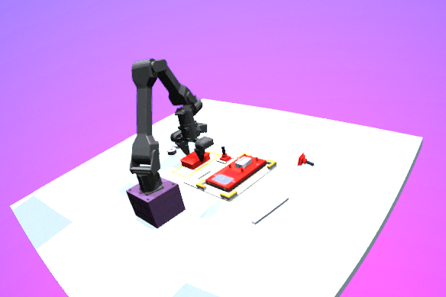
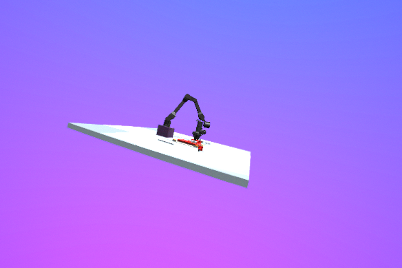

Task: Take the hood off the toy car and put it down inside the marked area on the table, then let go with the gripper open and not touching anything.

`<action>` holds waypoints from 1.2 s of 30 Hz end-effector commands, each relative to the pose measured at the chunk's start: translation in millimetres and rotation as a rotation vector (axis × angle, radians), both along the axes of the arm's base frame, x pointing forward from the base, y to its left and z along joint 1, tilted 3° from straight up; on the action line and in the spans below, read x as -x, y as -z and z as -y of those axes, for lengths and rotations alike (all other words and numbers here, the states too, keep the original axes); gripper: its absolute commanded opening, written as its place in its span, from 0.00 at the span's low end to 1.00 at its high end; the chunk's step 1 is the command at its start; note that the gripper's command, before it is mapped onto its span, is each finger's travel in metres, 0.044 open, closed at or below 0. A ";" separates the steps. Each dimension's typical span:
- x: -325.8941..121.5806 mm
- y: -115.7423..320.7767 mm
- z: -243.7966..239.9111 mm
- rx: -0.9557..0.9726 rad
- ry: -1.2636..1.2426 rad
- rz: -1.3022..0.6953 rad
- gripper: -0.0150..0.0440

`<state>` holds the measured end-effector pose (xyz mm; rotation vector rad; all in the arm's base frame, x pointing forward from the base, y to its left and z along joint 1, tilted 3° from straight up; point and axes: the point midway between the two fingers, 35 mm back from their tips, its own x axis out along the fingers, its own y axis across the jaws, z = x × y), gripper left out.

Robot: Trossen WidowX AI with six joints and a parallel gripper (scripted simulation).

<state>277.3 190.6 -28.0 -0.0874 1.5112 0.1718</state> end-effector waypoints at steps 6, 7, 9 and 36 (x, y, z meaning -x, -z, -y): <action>0.2 6.3 0.6 0.005 0.006 -0.002 0.25; 0.2 6.4 0.6 0.005 0.006 -0.002 0.25; 0.1 3.7 -0.1 0.001 0.000 -0.001 0.30; 2.8 -66.6 3.6 0.002 0.000 -0.005 1.00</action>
